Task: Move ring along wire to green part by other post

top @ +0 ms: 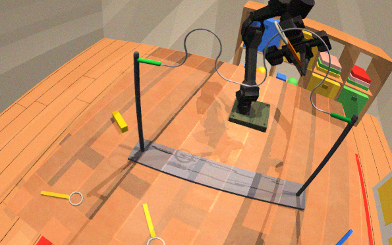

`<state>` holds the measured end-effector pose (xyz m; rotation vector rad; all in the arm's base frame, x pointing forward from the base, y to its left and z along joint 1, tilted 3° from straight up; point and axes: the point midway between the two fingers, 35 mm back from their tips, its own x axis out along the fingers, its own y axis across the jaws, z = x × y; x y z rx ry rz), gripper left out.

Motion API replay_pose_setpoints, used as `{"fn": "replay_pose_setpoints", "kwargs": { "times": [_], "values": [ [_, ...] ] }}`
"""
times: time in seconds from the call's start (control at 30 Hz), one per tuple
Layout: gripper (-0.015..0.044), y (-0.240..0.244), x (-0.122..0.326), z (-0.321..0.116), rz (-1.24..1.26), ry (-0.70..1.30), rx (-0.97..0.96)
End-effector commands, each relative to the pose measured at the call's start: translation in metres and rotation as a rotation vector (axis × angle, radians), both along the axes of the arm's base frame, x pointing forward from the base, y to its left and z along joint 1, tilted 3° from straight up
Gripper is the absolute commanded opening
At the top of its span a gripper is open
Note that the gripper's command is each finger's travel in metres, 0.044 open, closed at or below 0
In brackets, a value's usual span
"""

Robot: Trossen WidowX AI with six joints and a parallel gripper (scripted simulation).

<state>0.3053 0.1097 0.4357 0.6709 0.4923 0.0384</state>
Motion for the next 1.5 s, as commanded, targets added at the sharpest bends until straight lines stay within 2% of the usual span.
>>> {"fn": "replay_pose_setpoints", "kwargs": {
  "times": [0.0,1.47],
  "values": [
    [-0.015,-0.001,0.0,0.001,-0.001,-0.004,-0.065],
    [-0.015,-0.018,0.0,-0.006,-0.018,0.014,-0.624]
  ]
}}
